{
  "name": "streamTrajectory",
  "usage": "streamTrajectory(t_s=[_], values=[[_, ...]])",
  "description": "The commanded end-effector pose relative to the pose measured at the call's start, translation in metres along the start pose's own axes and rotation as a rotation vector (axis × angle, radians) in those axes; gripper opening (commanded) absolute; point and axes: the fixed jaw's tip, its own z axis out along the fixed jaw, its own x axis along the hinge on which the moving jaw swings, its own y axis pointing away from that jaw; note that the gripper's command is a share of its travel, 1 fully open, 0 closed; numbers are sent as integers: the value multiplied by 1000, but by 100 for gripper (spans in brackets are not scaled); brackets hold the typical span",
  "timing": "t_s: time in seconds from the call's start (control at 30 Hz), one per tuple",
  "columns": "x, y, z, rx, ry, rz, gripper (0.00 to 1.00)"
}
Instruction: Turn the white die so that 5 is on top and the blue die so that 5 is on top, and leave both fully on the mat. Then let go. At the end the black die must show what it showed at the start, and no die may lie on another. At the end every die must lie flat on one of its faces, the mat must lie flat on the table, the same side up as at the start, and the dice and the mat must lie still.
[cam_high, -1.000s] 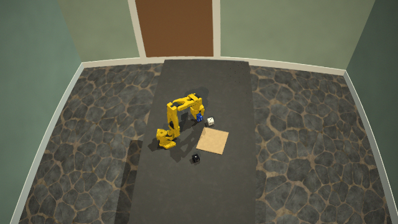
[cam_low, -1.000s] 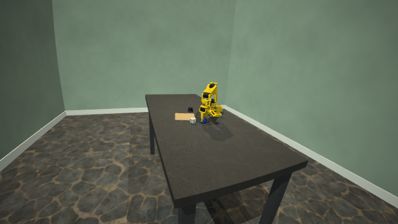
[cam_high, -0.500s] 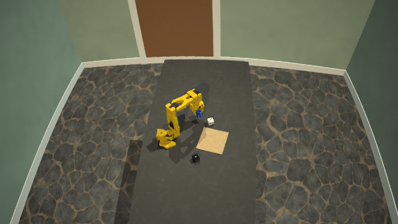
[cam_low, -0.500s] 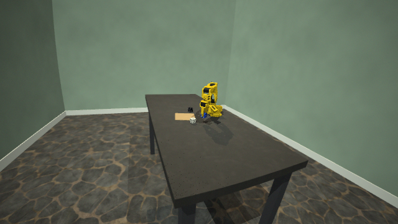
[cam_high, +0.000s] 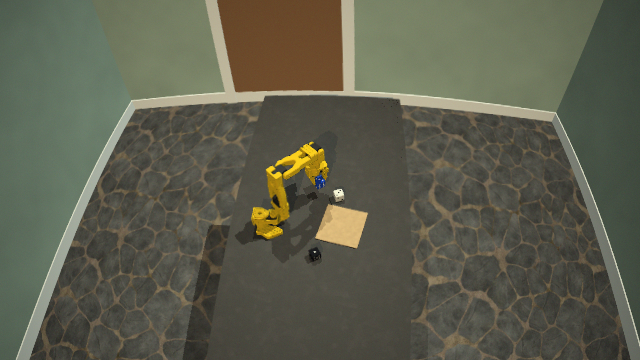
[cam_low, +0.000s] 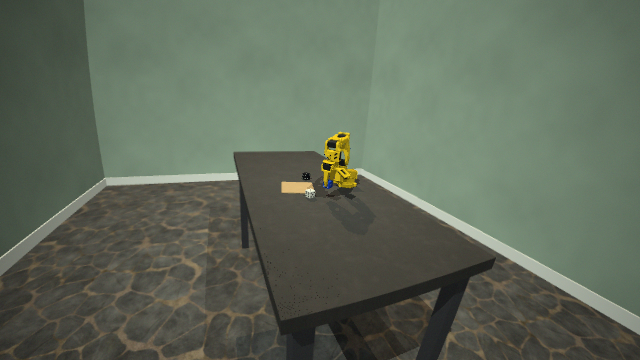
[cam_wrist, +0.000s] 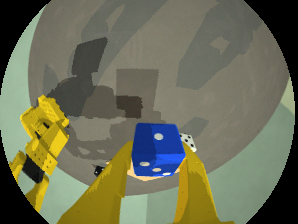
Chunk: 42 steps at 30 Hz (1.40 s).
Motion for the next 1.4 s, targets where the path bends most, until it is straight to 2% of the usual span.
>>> streamTrajectory(t_s=[0.0, 0.43, 1.07, 1.37], values=[[-1, -7, -12, 68, -20, 2, 0], [-1, -4, -12, 68, -20, -17, 0], [4, 33, -2, 70, -12, -293, 0], [5, 37, 0, 71, -11, -321, 0]])
